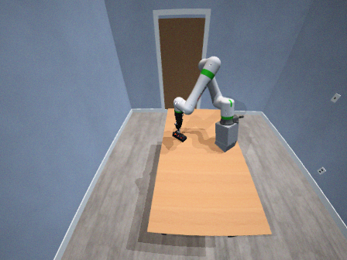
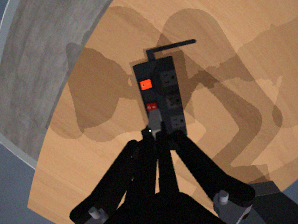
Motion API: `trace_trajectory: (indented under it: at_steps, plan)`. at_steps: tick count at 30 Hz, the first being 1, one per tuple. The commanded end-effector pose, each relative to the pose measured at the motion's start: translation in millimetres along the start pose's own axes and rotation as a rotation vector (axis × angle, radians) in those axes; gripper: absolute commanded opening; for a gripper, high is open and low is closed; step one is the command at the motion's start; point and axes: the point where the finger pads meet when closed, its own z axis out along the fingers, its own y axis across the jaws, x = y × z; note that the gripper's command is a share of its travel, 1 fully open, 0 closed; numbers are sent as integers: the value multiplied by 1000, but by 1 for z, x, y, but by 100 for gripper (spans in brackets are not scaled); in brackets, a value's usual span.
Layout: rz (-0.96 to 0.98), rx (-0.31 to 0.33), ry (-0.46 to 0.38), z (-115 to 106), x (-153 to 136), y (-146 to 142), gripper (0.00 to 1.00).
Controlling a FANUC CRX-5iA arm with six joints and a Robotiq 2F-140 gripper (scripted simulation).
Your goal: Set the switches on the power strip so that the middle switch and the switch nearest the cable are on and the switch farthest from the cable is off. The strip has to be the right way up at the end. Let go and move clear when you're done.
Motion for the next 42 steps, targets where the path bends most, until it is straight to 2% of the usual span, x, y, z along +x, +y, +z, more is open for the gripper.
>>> trace_trajectory:
  at_steps: [1, 42]
  plan:
    - [0, 0, 0, 1, 0, 0, 0]
    - [0, 0, 0, 39, 0, 0, 0]
